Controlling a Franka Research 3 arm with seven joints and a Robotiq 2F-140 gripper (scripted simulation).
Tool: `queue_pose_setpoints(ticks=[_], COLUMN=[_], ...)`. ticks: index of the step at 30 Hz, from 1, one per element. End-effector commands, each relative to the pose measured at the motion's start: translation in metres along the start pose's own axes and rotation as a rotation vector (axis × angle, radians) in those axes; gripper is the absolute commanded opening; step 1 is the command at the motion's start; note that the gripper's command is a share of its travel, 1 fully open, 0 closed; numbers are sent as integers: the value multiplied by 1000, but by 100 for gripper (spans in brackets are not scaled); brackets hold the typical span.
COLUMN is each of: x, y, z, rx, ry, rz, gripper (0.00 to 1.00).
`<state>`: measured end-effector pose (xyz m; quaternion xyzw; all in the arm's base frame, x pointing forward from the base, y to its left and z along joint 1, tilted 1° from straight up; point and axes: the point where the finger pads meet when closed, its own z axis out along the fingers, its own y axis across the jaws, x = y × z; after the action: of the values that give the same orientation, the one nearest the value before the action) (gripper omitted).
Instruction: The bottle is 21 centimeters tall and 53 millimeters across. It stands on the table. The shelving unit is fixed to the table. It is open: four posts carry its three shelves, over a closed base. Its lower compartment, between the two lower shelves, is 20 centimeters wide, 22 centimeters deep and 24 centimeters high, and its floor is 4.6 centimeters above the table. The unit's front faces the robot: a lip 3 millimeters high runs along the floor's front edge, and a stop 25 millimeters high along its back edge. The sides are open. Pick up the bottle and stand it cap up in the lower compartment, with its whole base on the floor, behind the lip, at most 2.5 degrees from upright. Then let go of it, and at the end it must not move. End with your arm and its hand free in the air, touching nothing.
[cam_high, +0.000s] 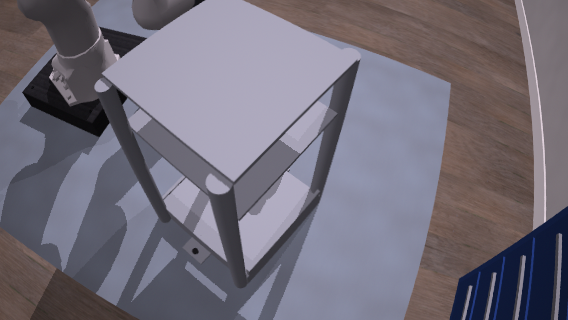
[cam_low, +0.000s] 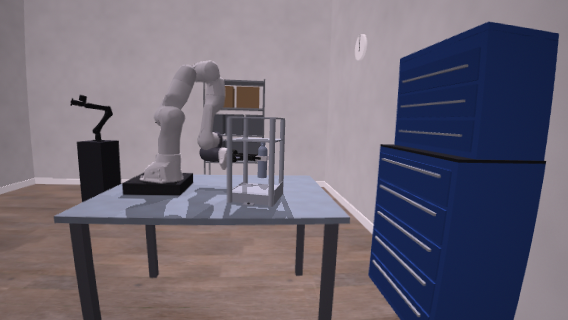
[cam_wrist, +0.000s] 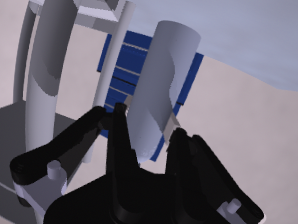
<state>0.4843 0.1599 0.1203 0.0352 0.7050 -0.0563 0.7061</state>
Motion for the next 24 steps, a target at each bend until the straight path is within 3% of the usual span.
queue_pose_setpoints(ticks=[1, 16, 24], x=[-5, -5, -5], y=[-2, -5, -5], z=[2, 4, 24], rx=[-2, -2, -2], ry=[-13, -13, -13], rz=[24, 24, 24], gripper=[0, 0, 0])
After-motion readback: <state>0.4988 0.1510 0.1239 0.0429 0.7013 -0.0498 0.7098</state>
